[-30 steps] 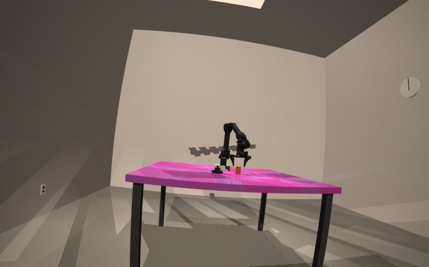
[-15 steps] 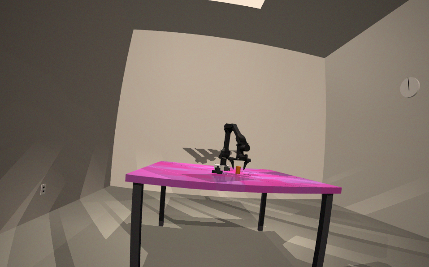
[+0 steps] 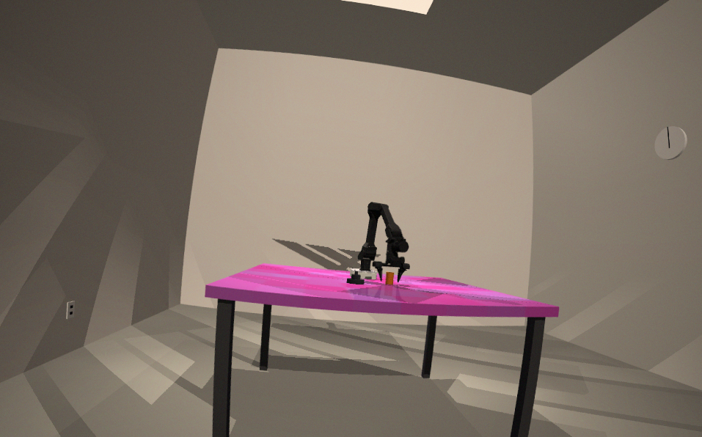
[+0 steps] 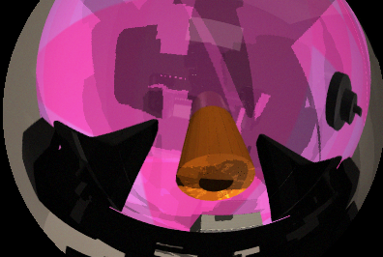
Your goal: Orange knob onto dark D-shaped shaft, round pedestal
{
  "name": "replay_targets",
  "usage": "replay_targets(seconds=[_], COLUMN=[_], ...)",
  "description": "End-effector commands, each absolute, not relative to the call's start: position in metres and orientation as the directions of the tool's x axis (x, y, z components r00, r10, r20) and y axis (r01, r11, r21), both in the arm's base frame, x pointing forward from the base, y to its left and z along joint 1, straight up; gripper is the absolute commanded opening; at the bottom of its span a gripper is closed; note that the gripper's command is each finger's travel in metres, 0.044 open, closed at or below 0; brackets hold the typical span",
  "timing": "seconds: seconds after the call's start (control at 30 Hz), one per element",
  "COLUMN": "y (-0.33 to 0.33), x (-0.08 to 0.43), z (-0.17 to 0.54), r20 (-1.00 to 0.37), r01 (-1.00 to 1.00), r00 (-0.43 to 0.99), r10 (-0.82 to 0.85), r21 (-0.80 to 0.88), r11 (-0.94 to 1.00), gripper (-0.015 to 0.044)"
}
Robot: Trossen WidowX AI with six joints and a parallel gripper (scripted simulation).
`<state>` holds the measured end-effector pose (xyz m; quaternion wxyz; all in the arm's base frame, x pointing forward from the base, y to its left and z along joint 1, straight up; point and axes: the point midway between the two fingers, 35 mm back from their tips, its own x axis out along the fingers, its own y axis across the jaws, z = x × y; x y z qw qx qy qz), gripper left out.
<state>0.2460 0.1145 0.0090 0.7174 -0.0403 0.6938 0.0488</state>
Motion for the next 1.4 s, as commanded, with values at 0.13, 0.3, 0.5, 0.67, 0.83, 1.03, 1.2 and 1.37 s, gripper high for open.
replay_targets(seconds=[0.13,0.3,0.5,0.67,0.83,1.03,1.2,1.37], y=[0.113,0.113,0.114,0.116,0.117,0.116,0.114,0.112], x=[0.245,0.245,0.246,0.250,0.253,0.251,0.246,0.242], z=[0.006,0.006,0.007,0.032,0.062,0.100,0.131,0.147], r20=[-1.000,-1.000,-1.000,-0.999,-0.999,-0.999,-0.999,-0.999], r01=[-0.132,-0.132,-0.132,-0.132,-0.132,-0.132,-0.132,-0.132], r00=[0.030,0.030,0.030,0.031,0.031,0.031,0.031,0.031], r10=[0.009,0.009,0.009,0.009,0.010,0.010,0.009,0.009], r21=[0.005,0.005,0.005,0.005,0.005,0.005,0.005,0.005], r11=[0.991,0.991,0.991,0.991,0.991,0.991,0.991,0.991], gripper=[0.0256,0.0184,0.0105,0.0000,0.0000,0.0000,0.0000,0.0000])
